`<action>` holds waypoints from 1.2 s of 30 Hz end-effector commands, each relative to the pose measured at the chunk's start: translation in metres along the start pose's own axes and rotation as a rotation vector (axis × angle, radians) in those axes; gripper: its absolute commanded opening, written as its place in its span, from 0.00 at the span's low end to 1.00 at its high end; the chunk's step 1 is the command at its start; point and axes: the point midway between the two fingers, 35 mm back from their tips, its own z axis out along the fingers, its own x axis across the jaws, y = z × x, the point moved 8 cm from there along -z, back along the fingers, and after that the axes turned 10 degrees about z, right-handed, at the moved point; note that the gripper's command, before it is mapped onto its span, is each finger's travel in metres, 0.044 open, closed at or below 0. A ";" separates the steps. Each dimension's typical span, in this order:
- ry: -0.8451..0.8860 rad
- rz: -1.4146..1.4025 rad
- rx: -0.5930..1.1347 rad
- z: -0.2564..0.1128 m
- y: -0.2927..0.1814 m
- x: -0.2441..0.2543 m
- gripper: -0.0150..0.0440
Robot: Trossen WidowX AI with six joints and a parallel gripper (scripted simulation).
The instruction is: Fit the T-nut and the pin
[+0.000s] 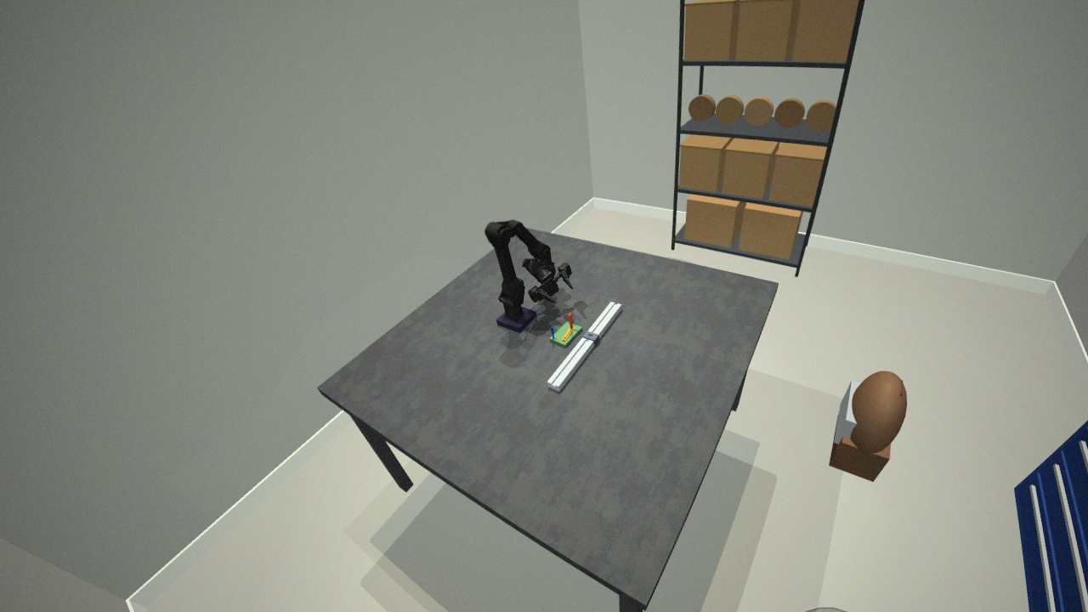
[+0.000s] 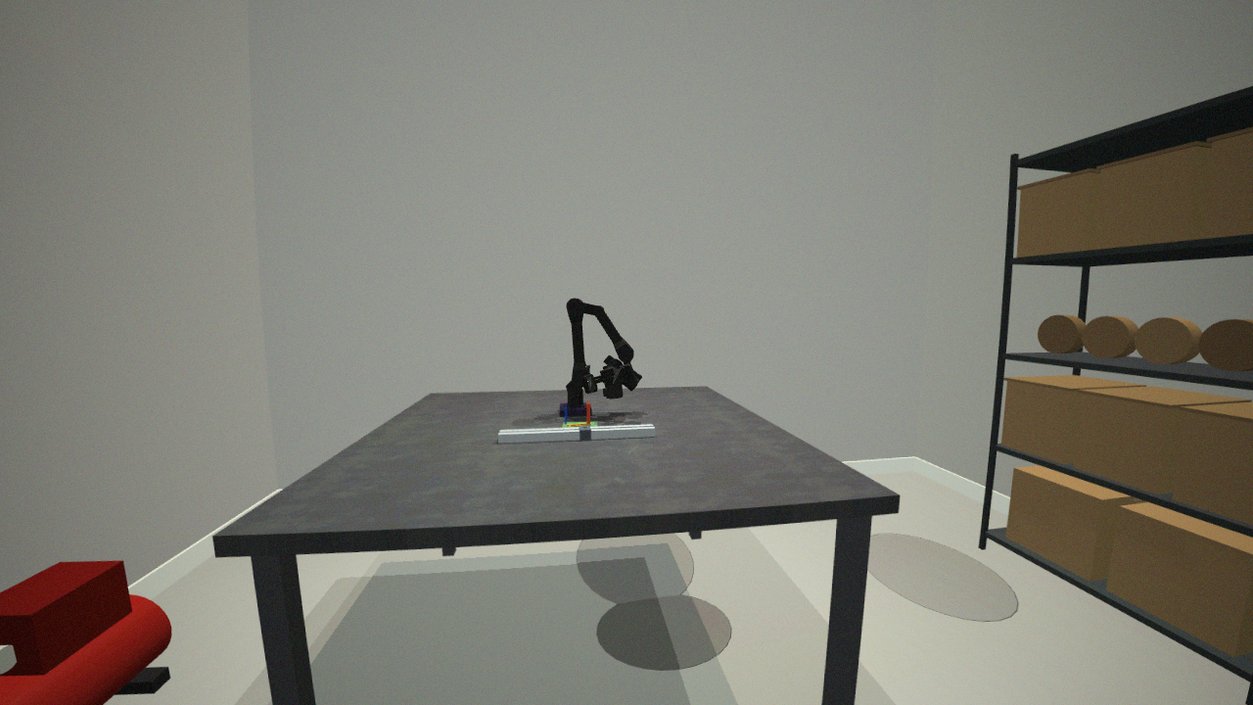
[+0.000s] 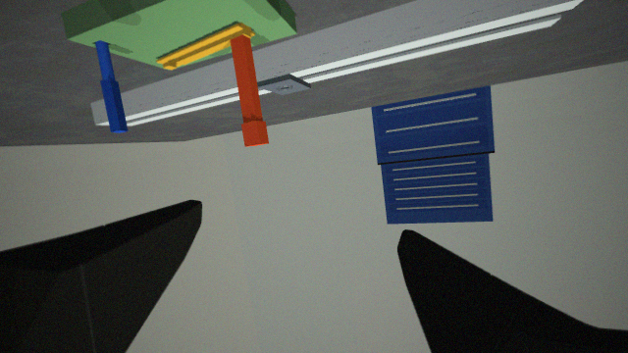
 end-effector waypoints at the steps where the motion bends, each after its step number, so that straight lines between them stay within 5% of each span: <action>1: 0.012 0.022 0.000 0.001 0.000 -0.001 0.98; 10: 0.586 1.160 0.224 0.042 -0.026 -0.037 1.00; 20: 1.025 2.401 1.032 0.102 -0.092 -0.059 1.00; 31: 1.073 2.947 1.810 0.131 -0.140 -0.064 1.00; 36: 1.069 2.971 1.867 0.132 -0.143 -0.065 1.00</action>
